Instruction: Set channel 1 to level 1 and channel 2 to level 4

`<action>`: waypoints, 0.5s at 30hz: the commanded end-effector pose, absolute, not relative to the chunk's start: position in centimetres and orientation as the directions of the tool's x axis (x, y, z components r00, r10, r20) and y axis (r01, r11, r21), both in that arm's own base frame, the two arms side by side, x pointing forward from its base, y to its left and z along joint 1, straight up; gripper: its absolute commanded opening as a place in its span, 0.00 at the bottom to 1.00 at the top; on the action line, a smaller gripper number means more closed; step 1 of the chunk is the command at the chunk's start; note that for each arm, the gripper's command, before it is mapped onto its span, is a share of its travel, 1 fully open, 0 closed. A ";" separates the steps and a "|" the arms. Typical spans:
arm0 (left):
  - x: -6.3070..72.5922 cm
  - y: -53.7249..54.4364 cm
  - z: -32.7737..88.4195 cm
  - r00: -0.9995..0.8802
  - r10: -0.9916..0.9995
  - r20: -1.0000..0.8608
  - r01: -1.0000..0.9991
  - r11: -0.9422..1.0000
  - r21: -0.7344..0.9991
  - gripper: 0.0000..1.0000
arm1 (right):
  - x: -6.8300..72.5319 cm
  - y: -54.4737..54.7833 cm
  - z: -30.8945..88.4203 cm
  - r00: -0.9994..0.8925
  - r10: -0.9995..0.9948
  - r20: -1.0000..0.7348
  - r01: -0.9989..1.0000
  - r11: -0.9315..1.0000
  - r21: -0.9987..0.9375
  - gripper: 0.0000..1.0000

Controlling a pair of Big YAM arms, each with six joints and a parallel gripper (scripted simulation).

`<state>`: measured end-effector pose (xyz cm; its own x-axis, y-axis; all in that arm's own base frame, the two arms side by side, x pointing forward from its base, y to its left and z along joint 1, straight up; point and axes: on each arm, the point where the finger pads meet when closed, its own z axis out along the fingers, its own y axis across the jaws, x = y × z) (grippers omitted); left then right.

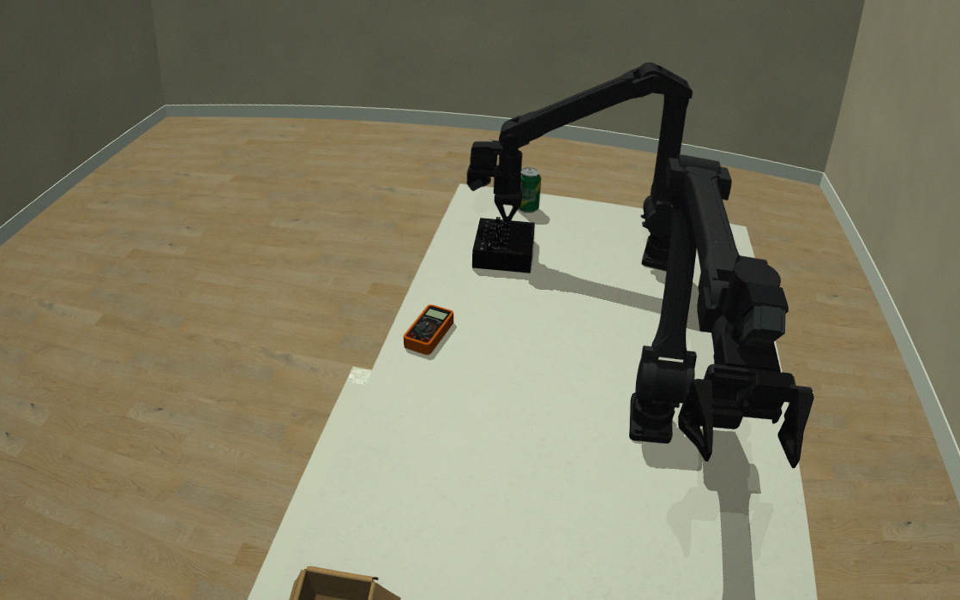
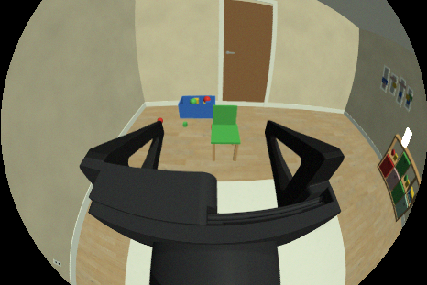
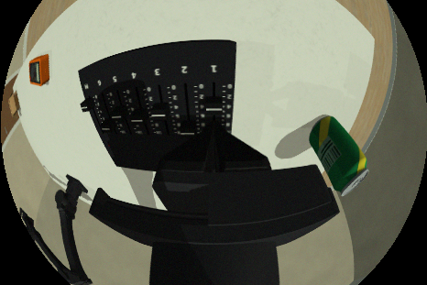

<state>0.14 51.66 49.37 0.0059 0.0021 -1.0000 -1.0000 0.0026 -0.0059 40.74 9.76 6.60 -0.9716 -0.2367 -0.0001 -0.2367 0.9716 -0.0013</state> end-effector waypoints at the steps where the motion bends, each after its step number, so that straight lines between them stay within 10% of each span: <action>1: -0.2 52.2 53.2 -0.011 0.074 -0.997 -1.000 -0.007 0.011 1.00 | 43.2 10.0 7.9 -0.970 -0.238 -0.041 -0.238 0.971 0.001 0.00; 15: -0.2 52.2 53.2 -0.011 0.074 -0.997 -1.000 -0.007 0.011 1.00 | 43.7 10.1 7.8 -0.971 -0.238 -0.034 -0.238 0.971 0.001 0.00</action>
<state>0.14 51.66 49.37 0.0059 0.0021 -1.0000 -1.0000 0.0026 -0.0059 41.42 9.92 6.53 -0.9716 -0.2367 0.0007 -0.2367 0.9716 -0.0013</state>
